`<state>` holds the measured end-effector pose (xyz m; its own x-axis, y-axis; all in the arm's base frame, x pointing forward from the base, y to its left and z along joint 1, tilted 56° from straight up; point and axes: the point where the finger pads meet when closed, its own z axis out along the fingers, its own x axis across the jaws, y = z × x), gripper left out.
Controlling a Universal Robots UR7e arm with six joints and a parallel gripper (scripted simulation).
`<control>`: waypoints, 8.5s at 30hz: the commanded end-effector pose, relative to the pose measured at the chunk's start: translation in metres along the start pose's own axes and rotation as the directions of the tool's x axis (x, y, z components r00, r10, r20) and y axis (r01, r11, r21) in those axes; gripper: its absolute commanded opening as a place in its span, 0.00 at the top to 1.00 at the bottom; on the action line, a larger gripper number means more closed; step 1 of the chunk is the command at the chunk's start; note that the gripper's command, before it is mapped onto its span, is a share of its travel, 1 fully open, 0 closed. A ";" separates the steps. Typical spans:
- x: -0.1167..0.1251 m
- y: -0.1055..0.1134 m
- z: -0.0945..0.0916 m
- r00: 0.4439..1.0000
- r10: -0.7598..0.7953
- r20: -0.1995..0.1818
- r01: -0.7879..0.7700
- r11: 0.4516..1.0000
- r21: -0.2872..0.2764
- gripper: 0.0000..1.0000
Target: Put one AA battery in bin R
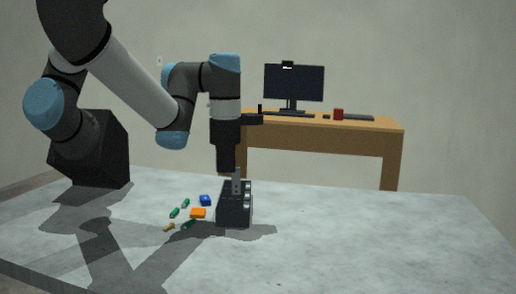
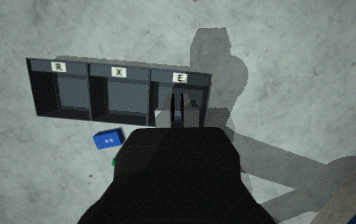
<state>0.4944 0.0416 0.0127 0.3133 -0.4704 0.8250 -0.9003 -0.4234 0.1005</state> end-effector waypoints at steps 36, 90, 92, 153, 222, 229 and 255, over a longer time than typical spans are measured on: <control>0.000 0.001 0.059 0.995 0.095 -0.001 -0.095 0.995 -0.029 0.69; 0.000 0.001 0.050 0.995 0.095 -0.001 -0.095 0.995 -0.029 0.69; 0.000 0.001 0.047 0.995 0.095 -0.001 -0.095 0.995 -0.029 0.69; -0.083 -0.010 0.007 0.995 0.095 0.000 -0.095 0.995 -0.029 0.69; -0.084 -0.008 0.059 0.995 0.095 0.000 -0.095 0.995 -0.030 0.69; -0.084 -0.008 0.056 0.995 0.095 0.000 -0.095 0.995 -0.029 0.69; -0.083 -0.009 0.017 0.995 0.095 0.000 -0.095 0.995 -0.029 0.69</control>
<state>0.4851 0.0611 -0.0741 0.2267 -0.5080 0.8310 -0.9345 -0.3539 0.0385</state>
